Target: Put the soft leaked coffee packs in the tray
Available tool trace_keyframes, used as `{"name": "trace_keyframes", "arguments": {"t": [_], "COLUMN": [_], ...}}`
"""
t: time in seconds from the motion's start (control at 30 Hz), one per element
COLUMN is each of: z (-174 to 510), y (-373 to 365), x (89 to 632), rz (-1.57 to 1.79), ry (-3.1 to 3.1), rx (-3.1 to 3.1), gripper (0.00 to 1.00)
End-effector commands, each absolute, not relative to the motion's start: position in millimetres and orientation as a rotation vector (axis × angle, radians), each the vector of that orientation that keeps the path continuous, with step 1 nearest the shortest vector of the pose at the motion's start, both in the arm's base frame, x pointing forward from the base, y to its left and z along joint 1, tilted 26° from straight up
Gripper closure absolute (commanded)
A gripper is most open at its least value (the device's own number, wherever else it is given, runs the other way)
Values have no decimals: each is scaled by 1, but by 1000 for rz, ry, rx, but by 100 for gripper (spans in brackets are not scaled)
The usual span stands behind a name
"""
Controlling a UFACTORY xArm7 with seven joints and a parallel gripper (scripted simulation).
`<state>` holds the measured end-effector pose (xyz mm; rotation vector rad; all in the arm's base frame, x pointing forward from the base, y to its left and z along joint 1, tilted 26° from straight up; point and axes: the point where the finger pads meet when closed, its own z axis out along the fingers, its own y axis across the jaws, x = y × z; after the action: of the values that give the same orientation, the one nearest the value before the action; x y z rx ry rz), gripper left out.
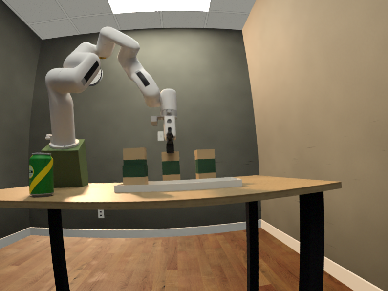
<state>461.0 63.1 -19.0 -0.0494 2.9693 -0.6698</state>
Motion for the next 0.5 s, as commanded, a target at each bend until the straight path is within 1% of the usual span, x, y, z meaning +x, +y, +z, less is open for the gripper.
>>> {"name": "trace_keyframes", "arguments": {"t": [0.0,0.47], "z": [-26,-47], "y": [61,51], "x": [463,466], "rz": [-666,-666], "ry": [2967,2967], "rx": [-51,-51], "gripper": [15,15]}}
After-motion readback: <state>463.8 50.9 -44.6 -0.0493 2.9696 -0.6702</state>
